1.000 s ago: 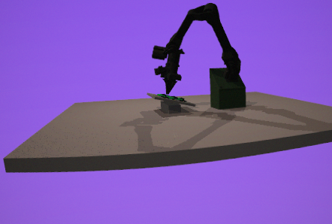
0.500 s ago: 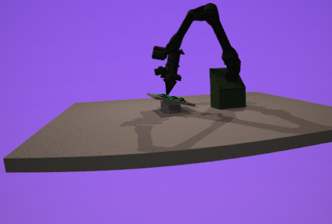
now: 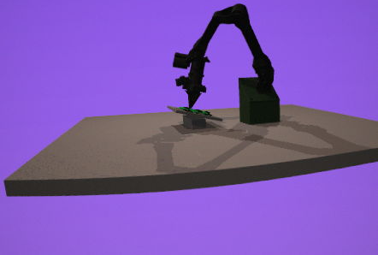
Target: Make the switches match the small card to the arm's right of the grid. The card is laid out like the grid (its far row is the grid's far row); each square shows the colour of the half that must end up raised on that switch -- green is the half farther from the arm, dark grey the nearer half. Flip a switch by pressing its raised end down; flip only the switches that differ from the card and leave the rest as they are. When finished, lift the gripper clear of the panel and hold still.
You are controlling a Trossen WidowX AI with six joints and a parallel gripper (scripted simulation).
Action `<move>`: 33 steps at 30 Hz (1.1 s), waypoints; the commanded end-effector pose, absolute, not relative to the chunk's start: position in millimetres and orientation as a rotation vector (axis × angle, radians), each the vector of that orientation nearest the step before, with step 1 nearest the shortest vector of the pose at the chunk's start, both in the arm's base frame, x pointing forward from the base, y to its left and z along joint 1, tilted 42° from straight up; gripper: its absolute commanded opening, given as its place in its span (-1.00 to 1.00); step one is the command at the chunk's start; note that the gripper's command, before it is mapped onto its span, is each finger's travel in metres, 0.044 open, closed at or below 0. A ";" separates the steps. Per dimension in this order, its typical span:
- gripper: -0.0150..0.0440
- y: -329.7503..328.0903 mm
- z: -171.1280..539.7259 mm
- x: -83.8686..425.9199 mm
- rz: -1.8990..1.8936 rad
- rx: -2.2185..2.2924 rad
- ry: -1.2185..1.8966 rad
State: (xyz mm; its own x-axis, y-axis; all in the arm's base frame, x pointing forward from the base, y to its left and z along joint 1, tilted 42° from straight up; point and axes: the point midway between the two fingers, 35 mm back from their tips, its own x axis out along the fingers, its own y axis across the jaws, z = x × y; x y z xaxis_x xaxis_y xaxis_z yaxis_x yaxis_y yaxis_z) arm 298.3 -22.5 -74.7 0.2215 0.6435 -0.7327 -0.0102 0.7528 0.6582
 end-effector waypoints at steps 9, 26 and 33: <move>-0.49 -20.3 -76.1 298.3 0.492 0.603 1.283; -0.49 -23.1 2.2 262.8 0.467 0.631 1.276; -0.49 16.3 26.5 242.2 0.484 0.613 1.264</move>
